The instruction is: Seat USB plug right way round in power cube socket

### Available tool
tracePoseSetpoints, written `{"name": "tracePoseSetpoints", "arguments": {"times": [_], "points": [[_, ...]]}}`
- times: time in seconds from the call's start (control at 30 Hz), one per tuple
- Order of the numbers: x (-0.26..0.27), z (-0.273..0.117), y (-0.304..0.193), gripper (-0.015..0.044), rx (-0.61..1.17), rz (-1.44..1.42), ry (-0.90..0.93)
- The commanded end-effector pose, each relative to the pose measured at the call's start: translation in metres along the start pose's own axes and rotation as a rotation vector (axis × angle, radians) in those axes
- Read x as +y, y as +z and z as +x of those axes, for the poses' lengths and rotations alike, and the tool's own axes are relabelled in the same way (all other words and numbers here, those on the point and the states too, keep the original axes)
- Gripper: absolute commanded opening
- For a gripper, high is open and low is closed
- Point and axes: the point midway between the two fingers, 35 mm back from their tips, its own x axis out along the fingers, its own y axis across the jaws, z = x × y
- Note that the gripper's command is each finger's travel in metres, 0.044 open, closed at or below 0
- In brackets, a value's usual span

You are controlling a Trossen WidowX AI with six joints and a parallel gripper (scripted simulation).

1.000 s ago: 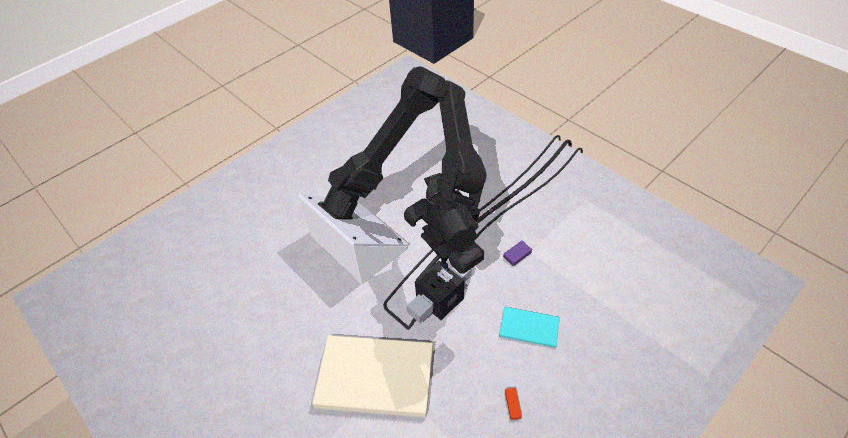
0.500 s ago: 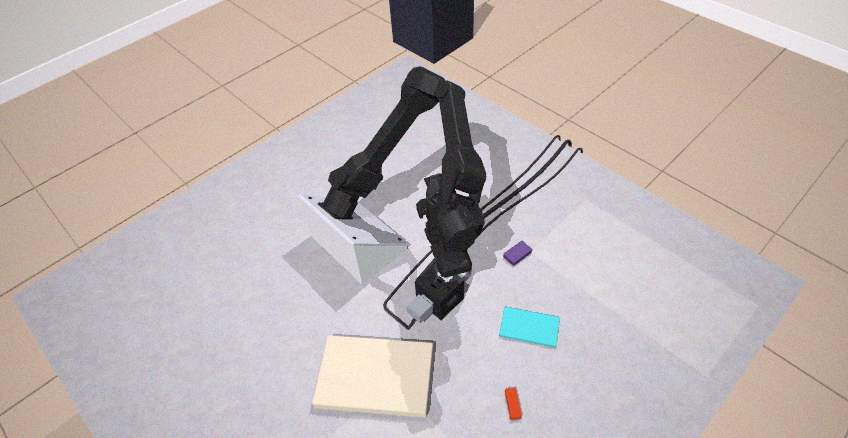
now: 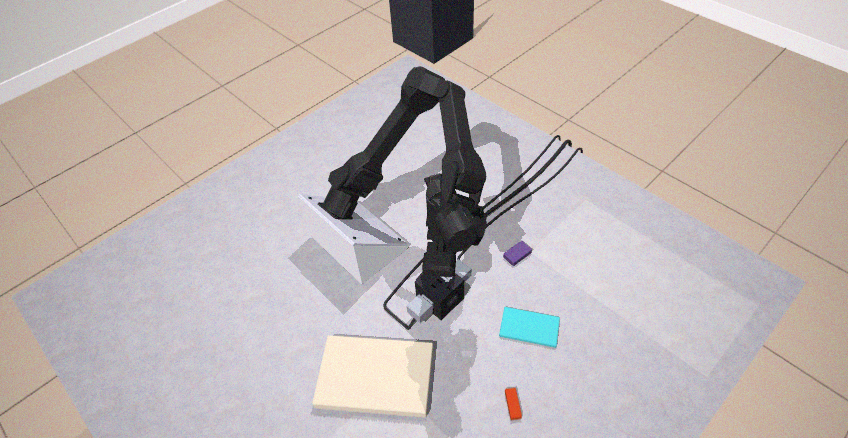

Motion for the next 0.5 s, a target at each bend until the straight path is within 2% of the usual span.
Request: {"name": "tracePoseSetpoints", "arguments": {"times": [0.0, 0.47], "points": [[-0.0001, 0.0003, 0.0, 0.0, 0.0, 0.097, -0.001], [-0.0001, 0.0003, 0.0, 0.0, 0.0, 0.464, -0.001]]}}
